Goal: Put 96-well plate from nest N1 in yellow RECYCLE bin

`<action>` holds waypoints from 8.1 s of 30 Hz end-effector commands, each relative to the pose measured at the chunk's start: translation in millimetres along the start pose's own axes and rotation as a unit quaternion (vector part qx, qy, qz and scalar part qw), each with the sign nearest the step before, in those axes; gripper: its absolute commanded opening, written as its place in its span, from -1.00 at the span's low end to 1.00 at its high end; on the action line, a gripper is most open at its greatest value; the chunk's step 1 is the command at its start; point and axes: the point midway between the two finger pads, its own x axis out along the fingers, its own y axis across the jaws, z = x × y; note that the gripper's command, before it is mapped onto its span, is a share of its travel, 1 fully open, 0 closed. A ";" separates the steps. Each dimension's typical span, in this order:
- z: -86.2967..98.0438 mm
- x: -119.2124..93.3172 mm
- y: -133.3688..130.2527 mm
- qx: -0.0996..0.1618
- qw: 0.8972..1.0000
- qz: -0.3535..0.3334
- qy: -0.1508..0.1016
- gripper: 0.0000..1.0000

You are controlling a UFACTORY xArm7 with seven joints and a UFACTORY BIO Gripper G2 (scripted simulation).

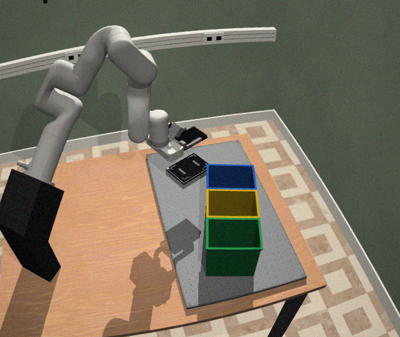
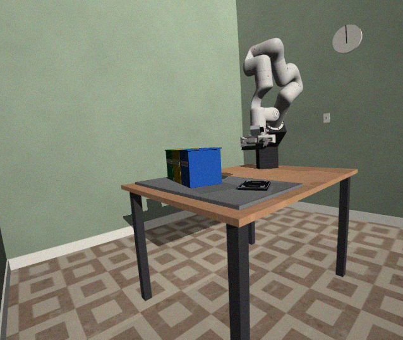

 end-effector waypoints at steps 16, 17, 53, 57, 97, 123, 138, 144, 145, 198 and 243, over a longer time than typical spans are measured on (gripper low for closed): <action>32.2 0.6 -0.7 0.000 1.000 -0.001 0.000 -1.00; 33.8 0.6 -0.7 0.000 1.000 -0.001 0.000 -1.00; 39.4 -14.2 -44.8 0.000 0.973 -0.232 0.000 -1.00; 39.2 -17.3 -54.3 0.000 0.960 -0.280 0.000 -1.00; 36.5 -55.6 -168.3 -0.001 0.930 -0.367 0.000 -1.00; 35.0 -79.0 -238.0 -0.001 0.930 -0.367 0.000 -1.00; 34.0 -93.9 -282.4 -0.001 0.930 -0.367 0.000 -1.00; 33.7 -99.2 -298.2 -0.001 0.930 -0.366 0.000 -1.00; 33.6 -100.3 -301.4 -0.001 0.930 -0.366 0.000 -1.00; 32.2 -123.9 -372.3 -0.002 0.930 -0.366 0.000 -1.00; -0.7 -123.8 -372.0 -0.002 0.930 -0.366 0.000 -1.00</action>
